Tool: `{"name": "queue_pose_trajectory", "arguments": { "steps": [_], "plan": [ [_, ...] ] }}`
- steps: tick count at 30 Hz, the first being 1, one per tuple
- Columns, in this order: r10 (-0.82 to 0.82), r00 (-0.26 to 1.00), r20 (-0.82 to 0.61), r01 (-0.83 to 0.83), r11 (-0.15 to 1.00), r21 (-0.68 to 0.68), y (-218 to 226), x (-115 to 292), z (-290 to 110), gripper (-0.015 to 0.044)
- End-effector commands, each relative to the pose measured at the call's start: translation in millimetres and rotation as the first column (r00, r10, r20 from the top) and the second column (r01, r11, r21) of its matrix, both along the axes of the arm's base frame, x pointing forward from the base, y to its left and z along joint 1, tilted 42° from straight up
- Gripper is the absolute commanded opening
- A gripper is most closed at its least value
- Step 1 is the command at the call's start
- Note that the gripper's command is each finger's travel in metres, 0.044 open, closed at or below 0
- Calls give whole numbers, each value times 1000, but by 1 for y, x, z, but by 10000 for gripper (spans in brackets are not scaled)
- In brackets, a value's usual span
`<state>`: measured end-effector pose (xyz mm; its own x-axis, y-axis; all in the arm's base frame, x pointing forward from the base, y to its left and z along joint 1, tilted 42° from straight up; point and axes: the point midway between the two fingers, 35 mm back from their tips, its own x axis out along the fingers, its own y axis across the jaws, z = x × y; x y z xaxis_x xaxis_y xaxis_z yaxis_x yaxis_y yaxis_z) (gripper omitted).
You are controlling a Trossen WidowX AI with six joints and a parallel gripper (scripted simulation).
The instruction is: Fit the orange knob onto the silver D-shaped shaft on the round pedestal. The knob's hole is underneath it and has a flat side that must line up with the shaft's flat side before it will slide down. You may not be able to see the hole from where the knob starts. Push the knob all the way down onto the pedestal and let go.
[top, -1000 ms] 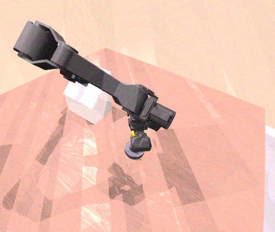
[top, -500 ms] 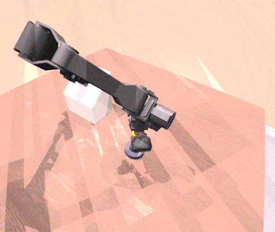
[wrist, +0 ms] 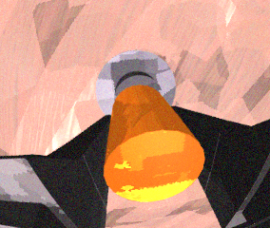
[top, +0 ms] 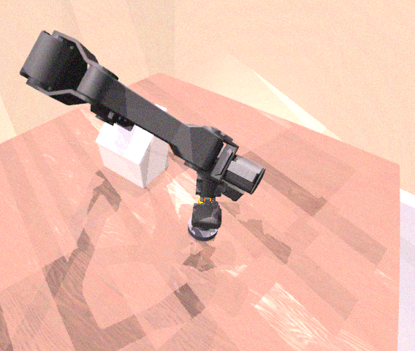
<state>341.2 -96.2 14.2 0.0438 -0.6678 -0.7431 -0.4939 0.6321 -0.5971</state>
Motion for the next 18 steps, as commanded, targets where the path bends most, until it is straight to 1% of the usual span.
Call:
{"name": "queue_pose_trajectory", "arguments": {
  "steps": [1,18],
  "plan": [
    [-15,1000,19,15,1000,1,-1,2,1,0],
    [-15,1000,19,15,1000,1,1,1,-1,0]
  ]
}}
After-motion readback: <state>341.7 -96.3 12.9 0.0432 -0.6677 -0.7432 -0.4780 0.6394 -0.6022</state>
